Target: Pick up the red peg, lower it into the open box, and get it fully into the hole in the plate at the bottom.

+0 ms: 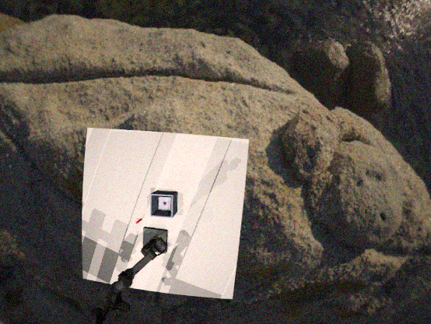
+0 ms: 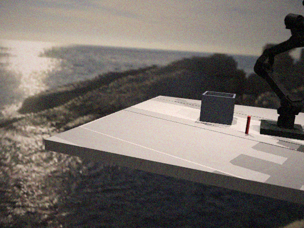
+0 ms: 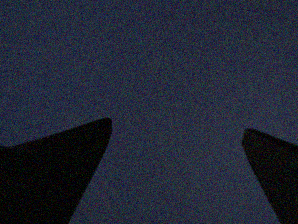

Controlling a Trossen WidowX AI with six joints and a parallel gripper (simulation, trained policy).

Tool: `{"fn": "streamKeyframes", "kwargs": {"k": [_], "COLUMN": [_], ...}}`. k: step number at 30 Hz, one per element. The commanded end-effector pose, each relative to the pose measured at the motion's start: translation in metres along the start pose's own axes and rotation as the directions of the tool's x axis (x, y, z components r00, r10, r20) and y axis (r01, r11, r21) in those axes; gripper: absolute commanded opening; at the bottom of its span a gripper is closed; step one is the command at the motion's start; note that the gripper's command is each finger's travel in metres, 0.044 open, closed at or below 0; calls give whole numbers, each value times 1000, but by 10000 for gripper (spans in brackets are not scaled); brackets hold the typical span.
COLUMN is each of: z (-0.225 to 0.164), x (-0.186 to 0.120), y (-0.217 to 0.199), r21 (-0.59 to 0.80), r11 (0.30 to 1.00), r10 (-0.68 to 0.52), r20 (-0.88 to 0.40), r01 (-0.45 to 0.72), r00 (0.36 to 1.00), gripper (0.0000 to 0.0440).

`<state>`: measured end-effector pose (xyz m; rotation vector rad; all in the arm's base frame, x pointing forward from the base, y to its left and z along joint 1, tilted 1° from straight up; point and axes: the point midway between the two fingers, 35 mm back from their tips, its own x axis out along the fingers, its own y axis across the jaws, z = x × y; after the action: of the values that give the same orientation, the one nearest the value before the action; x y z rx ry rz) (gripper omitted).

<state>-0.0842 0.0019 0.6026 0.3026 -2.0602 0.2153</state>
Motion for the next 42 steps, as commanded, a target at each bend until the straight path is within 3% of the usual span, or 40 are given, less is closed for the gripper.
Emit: {"fn": "streamKeyframes", "kwargs": {"k": [1,2,10,23,32,42], "z": [0,0,-7,-33,-59,-94], "x": [0,0,-4,-27,-58,-104], "y": [6,12,53,119,158,189], "r21": [23,48,247,529,693,820], "r11": [999,998,942,748,608,512], "r10": [26,50,241,542,704,816], "r20": [-3,-6,-32,-138,-244,-373], "r01": [-26,-50,-226,-401,-388,-254], "r00": [1000,999,970,829,667,441], "gripper": [423,439,440,440,440,440]}}
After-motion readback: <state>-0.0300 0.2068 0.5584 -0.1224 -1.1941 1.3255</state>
